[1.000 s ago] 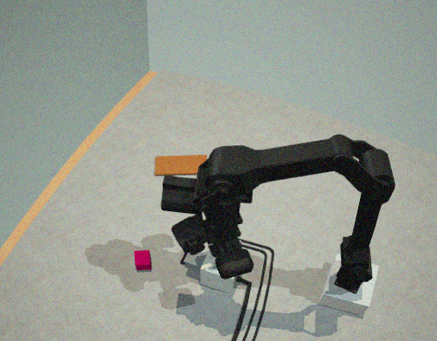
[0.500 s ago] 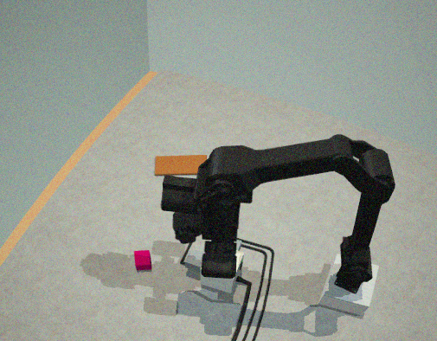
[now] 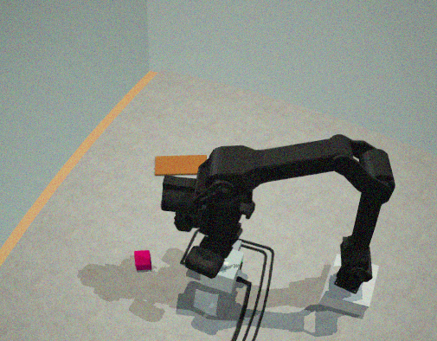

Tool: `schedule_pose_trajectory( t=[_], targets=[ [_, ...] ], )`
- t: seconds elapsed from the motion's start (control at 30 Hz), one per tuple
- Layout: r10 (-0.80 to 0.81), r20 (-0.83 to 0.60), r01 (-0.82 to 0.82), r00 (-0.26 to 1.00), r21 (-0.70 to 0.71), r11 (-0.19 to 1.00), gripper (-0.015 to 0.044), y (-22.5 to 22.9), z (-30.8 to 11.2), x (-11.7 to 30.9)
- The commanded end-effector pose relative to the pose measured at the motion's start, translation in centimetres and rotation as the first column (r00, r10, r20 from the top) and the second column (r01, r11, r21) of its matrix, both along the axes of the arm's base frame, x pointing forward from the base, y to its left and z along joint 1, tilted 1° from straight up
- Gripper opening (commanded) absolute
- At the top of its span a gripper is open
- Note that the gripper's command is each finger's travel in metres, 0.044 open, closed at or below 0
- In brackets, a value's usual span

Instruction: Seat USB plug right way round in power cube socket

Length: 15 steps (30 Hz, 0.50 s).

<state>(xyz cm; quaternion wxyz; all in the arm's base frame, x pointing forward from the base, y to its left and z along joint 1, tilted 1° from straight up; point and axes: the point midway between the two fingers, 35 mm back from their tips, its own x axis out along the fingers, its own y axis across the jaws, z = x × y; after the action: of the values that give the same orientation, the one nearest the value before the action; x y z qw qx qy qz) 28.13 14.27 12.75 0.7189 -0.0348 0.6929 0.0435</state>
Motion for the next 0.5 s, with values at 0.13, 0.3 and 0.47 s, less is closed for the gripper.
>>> schedule_pose_trajectory(
  t=[0.13, 0.3, 0.47],
  targets=[
    [-0.191, -0.004, 0.192, 0.981, 0.006, 0.981, 0.0, -0.01, -0.03, -0.02],
    [-0.318, -0.007, 0.318, 0.948, 0.01, 0.948, 0.0, -0.01, -0.03, -0.02],
    [-0.439, -0.01, 0.439, 0.899, 0.013, 0.898, 0.0, -0.01, -0.03, -0.02]
  ],
)
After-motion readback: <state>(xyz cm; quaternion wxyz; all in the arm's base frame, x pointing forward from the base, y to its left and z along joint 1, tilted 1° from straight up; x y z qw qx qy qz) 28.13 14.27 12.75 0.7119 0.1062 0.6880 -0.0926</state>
